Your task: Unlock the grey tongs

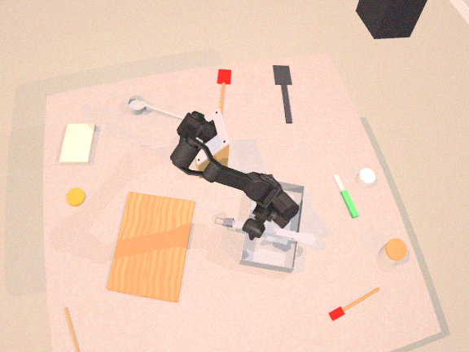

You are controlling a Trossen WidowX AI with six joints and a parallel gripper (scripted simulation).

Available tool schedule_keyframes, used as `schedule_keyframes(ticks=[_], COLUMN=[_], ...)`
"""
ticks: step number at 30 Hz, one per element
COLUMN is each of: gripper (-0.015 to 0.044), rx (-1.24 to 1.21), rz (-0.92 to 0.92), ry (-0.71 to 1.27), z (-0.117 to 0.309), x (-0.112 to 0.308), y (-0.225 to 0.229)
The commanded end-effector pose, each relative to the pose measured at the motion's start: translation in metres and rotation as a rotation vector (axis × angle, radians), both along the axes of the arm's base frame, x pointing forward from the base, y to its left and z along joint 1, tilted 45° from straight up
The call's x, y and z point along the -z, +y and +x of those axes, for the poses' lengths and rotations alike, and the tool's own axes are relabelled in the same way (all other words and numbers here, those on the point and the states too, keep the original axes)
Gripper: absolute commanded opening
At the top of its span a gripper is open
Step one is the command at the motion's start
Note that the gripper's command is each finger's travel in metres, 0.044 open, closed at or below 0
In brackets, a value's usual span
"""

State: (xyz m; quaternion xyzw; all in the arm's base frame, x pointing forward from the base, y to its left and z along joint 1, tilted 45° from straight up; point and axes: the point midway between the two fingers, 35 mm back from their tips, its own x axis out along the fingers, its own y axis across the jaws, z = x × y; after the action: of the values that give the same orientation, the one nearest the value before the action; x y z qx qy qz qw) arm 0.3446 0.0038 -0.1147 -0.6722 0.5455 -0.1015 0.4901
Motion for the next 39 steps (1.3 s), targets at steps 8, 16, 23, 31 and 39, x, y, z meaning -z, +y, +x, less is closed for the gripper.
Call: schedule_keyframes(ticks=[8, 16, 23, 31, 39], gripper=[0.0208, 0.0115, 0.0068, -0.0083, -0.015], rx=[0.002, 0.002, 0.002, 0.002, 0.003], rz=[-0.007, -0.007, -0.007, -0.007, -0.005], ry=[-0.002, -0.002, -0.002, -0.002, 0.004], z=[0.003, 0.003, 0.003, 0.003, 0.004], x=[0.001, 0.001, 0.001, 0.001, -0.034], y=[-0.009, -0.009, -0.009, -0.009, 0.03])
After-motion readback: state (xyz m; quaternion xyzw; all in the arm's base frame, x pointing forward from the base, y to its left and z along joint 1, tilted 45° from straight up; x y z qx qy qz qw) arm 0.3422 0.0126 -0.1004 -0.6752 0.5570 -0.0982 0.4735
